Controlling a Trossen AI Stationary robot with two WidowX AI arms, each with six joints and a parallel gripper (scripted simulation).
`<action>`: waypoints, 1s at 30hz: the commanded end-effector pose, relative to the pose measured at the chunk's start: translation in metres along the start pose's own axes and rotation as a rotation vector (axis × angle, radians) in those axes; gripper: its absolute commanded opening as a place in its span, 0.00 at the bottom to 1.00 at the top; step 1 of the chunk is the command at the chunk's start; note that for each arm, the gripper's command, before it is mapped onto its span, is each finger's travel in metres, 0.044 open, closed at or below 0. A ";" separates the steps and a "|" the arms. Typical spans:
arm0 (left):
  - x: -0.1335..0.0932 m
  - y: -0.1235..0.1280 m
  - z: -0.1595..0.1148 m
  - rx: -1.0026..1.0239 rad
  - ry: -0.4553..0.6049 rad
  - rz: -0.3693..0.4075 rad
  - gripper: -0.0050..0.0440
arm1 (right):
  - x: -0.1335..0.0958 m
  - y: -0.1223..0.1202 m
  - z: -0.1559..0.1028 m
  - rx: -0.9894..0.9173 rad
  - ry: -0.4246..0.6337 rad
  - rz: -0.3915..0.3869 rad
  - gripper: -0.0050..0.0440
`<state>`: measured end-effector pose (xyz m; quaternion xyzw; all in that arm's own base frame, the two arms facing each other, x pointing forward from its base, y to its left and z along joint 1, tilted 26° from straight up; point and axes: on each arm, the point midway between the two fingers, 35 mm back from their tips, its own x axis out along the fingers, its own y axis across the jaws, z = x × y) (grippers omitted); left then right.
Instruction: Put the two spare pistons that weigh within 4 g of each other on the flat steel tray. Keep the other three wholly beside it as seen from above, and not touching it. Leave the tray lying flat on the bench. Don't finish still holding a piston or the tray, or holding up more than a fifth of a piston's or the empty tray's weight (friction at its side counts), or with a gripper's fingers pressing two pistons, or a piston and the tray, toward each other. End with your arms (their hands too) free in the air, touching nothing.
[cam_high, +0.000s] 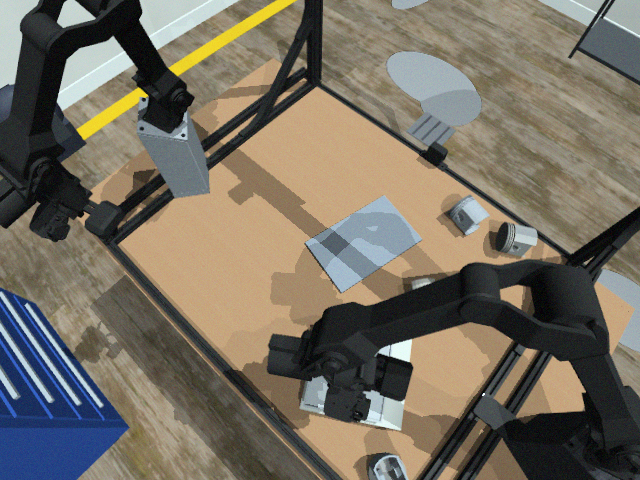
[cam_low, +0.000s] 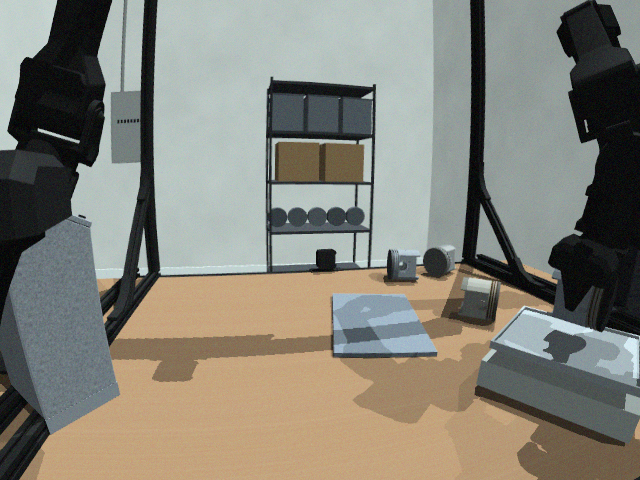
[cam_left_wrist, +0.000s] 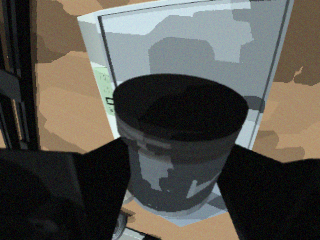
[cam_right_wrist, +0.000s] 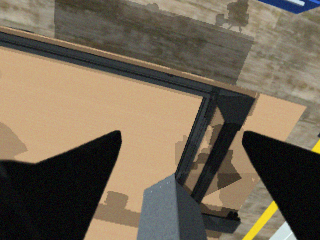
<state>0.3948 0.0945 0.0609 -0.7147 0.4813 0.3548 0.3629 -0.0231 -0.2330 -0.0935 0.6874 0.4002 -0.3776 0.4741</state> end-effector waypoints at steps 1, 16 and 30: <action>-0.015 -0.003 -0.004 0.011 -0.002 -0.022 0.43 | 0.000 0.000 0.000 -0.001 0.001 0.002 1.00; -0.035 0.001 -0.008 0.011 -0.002 -0.022 0.43 | 0.000 0.000 0.000 -0.001 0.001 0.002 1.00; -0.048 0.001 -0.011 0.015 -0.004 -0.028 0.43 | 0.000 0.000 0.000 -0.001 0.001 0.002 1.00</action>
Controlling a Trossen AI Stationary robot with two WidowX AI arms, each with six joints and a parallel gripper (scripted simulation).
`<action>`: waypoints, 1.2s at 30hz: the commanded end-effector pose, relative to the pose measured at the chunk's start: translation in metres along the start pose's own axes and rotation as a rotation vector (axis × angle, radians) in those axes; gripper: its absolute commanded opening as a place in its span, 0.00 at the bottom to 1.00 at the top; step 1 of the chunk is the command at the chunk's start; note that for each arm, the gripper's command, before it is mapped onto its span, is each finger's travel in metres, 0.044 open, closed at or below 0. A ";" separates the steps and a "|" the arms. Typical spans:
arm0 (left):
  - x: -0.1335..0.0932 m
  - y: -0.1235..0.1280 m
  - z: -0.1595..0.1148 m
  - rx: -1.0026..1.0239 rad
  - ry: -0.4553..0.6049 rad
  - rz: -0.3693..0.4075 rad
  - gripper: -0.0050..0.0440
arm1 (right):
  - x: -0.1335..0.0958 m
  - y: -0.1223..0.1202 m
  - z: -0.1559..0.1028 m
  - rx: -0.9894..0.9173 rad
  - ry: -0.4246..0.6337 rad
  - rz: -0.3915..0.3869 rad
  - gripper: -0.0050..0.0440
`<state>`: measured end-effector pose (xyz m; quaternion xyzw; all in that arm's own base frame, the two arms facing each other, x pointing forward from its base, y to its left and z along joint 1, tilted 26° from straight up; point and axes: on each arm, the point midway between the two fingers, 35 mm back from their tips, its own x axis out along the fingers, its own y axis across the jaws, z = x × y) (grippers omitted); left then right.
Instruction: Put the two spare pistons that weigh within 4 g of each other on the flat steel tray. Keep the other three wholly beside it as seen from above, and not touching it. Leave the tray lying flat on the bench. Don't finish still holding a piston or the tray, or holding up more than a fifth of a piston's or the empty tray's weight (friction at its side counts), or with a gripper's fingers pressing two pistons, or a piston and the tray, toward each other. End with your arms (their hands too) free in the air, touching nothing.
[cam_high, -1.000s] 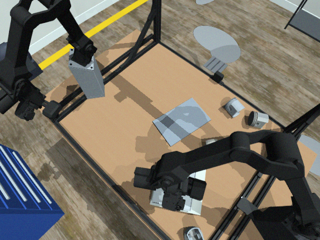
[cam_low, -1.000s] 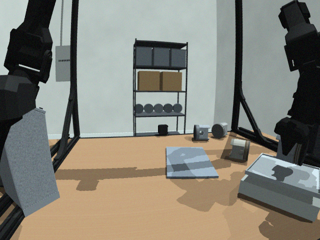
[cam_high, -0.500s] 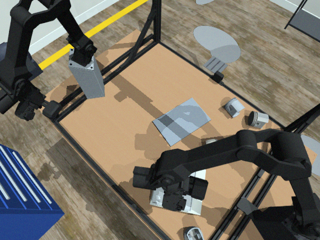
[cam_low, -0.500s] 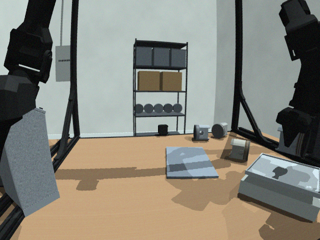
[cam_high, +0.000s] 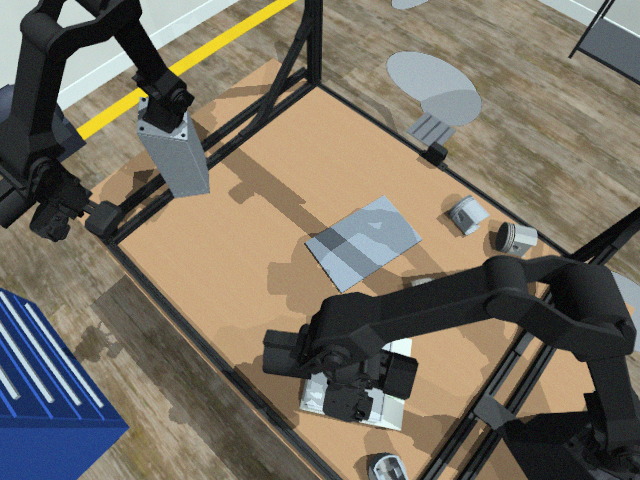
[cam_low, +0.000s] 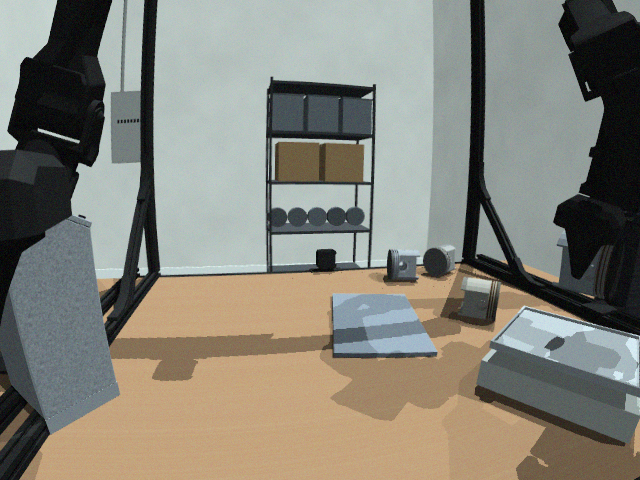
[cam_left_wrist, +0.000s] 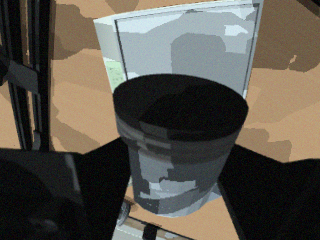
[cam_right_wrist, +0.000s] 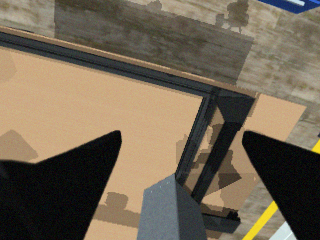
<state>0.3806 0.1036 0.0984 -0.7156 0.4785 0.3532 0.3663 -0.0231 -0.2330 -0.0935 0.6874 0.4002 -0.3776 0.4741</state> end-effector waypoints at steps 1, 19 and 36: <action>-0.009 -0.003 -0.003 0.013 -0.002 -0.022 0.43 | 0.000 0.000 0.000 -0.001 0.001 0.002 1.00; -0.007 0.049 -0.001 0.308 -0.055 -0.021 0.43 | 0.000 0.000 0.000 -0.001 0.001 0.002 1.00; 0.001 0.114 0.003 0.701 -0.127 -0.003 0.43 | 0.000 0.000 0.000 -0.001 0.001 0.002 1.00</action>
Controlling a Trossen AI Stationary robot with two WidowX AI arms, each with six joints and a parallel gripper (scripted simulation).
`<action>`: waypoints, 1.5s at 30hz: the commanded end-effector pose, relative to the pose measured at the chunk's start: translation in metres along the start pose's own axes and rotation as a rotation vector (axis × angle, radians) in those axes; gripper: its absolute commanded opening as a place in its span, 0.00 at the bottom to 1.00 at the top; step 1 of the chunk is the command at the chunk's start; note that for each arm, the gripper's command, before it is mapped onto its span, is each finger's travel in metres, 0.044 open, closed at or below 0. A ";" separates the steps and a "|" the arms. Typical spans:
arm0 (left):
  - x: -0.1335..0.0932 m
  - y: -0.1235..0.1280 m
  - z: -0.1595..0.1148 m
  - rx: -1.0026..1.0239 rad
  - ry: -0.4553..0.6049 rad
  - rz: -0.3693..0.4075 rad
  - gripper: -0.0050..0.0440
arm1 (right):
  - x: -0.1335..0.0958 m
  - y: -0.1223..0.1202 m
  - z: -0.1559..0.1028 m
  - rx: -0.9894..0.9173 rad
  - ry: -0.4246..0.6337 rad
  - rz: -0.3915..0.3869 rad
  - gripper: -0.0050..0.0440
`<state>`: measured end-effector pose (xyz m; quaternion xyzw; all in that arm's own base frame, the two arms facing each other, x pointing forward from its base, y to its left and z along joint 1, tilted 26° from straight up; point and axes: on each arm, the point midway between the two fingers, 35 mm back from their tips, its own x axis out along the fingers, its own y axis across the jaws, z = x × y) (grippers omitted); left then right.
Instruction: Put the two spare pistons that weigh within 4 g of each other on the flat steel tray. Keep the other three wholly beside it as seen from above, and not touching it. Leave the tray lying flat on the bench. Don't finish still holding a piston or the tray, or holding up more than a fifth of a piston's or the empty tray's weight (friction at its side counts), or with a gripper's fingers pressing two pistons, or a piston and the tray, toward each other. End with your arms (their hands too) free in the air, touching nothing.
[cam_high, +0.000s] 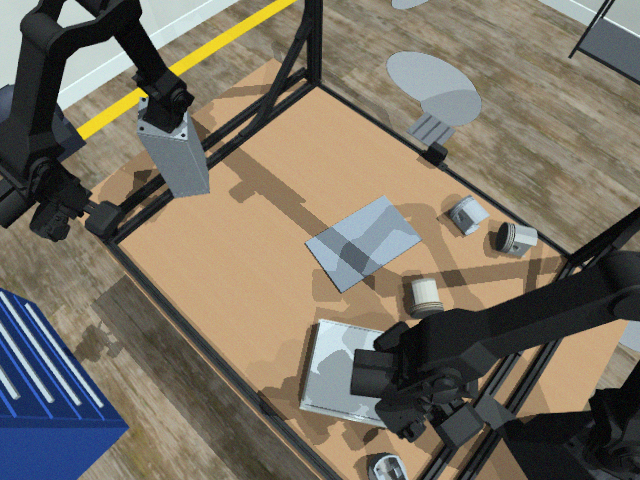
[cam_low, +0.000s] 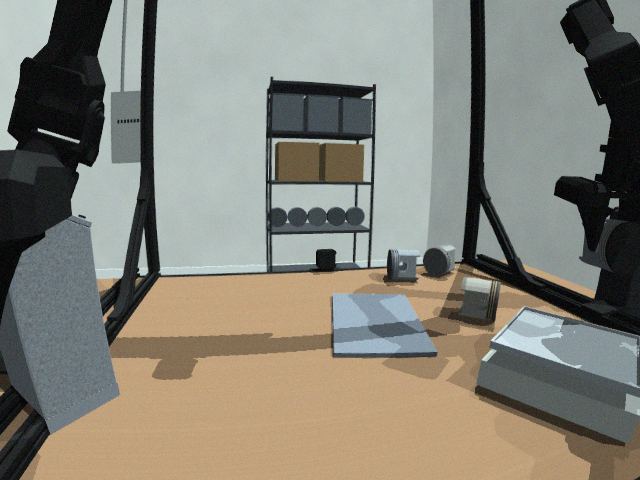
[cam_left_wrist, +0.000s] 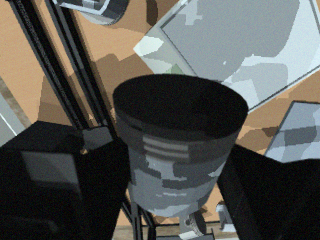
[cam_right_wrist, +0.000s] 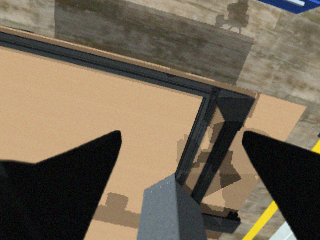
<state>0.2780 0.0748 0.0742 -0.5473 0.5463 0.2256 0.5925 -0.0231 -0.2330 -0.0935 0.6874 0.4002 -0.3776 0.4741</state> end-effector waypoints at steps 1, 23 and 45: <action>-0.002 0.004 -0.002 0.099 -0.028 -0.004 0.43 | 0.000 0.000 0.000 -0.001 0.001 0.002 1.00; -0.002 0.004 -0.002 0.625 -0.116 0.022 0.43 | 0.000 0.000 0.000 -0.001 0.001 0.002 1.00; 0.002 -0.005 -0.030 1.100 -0.169 0.051 0.43 | 0.000 0.000 0.000 -0.001 0.001 0.002 1.00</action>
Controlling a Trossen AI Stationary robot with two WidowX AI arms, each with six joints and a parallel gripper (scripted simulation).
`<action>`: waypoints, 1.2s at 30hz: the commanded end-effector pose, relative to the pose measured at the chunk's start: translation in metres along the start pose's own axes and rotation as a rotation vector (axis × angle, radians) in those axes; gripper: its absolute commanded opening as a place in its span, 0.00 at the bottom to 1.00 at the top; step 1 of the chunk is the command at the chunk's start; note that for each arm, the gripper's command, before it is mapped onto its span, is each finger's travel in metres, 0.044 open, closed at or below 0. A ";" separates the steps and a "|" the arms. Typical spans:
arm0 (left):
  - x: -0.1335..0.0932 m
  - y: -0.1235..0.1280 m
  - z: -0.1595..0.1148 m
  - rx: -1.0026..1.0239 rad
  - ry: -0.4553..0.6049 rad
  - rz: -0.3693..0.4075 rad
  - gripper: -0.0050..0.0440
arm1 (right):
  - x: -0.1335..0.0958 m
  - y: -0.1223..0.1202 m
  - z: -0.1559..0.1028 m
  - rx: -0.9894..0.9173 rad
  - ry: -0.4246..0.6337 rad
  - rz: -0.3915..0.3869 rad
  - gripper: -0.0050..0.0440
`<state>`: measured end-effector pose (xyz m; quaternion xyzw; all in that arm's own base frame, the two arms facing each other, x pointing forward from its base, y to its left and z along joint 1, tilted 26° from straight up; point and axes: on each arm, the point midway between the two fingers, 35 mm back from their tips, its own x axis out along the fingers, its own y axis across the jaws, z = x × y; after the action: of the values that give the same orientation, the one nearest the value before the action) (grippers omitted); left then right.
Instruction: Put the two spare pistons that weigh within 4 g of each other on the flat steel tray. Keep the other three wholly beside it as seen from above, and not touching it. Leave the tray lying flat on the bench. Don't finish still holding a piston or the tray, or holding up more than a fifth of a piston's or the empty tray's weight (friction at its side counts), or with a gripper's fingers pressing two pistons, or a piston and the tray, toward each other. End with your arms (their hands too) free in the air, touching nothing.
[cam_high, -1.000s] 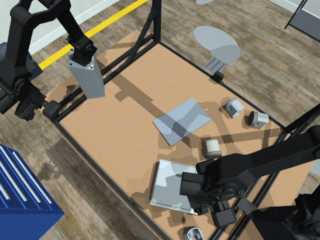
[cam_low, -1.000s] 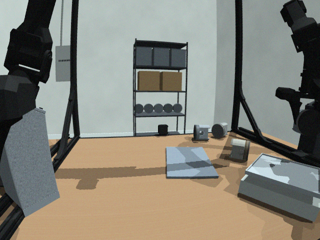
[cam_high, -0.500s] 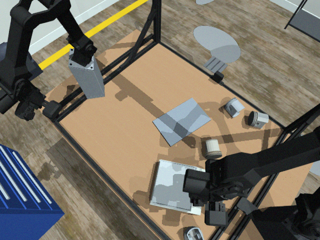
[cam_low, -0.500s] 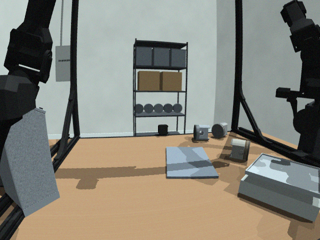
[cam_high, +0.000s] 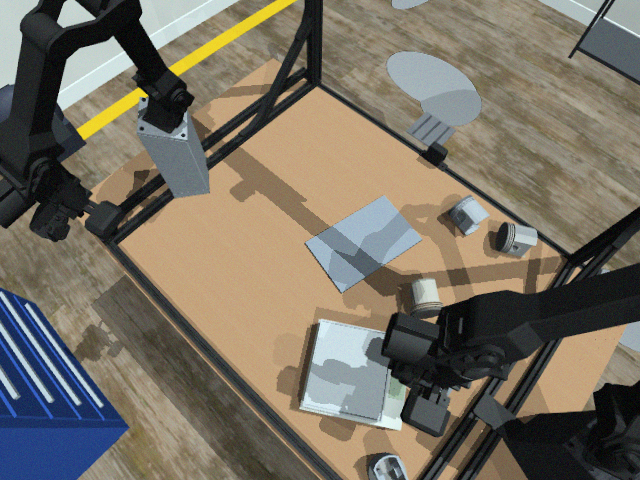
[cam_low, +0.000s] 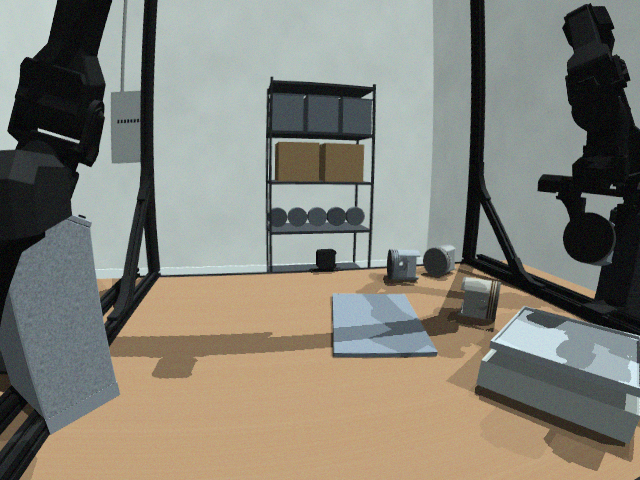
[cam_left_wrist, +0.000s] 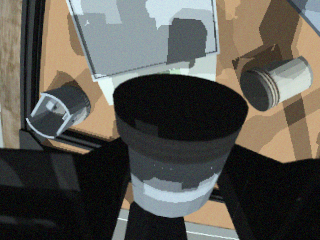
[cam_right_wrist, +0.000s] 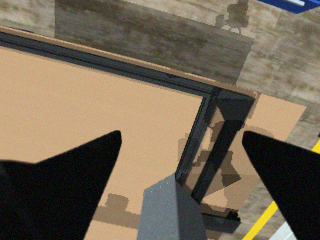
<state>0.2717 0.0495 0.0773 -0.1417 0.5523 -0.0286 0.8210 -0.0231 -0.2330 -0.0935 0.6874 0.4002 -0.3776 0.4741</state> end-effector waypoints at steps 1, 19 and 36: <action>-0.002 -0.009 -0.002 0.065 -0.012 0.008 0.43 | 0.000 0.000 0.000 -0.001 0.001 0.002 1.00; -0.001 -0.088 -0.017 0.492 -0.012 0.013 0.43 | 0.000 0.000 0.000 -0.001 0.001 0.002 1.00; 0.000 -0.161 -0.032 0.892 -0.013 0.017 0.43 | 0.000 0.000 0.000 -0.001 0.001 0.002 1.00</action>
<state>0.2582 -0.1007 0.1044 0.2066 0.4921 -0.2426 0.8101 -0.0231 -0.2330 -0.0935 0.6874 0.4002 -0.3776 0.4741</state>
